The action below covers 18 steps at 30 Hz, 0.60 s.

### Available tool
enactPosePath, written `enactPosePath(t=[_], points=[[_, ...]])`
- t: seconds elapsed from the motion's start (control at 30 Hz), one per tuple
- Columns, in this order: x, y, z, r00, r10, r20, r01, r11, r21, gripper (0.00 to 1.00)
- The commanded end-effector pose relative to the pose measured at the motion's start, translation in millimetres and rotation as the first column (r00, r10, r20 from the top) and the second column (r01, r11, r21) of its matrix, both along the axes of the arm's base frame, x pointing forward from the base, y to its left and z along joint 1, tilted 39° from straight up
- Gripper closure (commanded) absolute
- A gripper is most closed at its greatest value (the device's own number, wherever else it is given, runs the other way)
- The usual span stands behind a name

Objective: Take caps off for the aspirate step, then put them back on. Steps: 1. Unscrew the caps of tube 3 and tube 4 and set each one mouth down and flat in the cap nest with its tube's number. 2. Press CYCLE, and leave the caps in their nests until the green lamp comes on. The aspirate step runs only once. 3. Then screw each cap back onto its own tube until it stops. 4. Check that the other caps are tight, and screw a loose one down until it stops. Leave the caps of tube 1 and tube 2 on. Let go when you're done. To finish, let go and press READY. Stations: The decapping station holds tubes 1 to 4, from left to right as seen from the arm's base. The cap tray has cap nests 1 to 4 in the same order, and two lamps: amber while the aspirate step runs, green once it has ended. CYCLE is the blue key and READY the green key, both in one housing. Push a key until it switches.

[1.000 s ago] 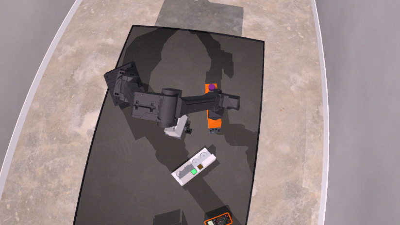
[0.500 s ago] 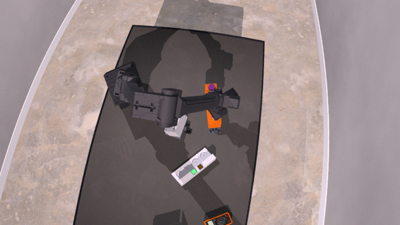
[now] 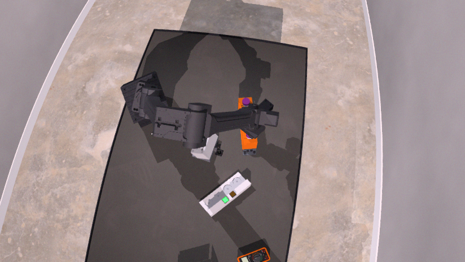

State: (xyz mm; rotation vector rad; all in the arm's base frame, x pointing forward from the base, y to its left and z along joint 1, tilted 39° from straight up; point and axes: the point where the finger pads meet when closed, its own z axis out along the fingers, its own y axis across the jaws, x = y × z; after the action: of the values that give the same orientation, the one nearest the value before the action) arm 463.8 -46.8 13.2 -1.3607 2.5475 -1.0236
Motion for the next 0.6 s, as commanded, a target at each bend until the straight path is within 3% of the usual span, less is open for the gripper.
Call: enactPosePath(t=[0.0, 0.3, 0.43, 0.57], points=[[5.6, 3.2, 2.8, 1.0, 0.02, 0.0, -0.02, 1.0, -0.004, 1.0], [5.5, 3.2, 2.9, 1.0, 0.02, 0.0, -0.02, 1.0, -0.004, 1.0], [6.2, 6.8, -3.7, 0.986, -0.138, 0.093, 0.131, 0.988, 0.079, 1.0], [6.6, 6.5, -3.5, 0.938, -0.299, 0.177, 0.27, 0.948, 0.171, 1.0]])
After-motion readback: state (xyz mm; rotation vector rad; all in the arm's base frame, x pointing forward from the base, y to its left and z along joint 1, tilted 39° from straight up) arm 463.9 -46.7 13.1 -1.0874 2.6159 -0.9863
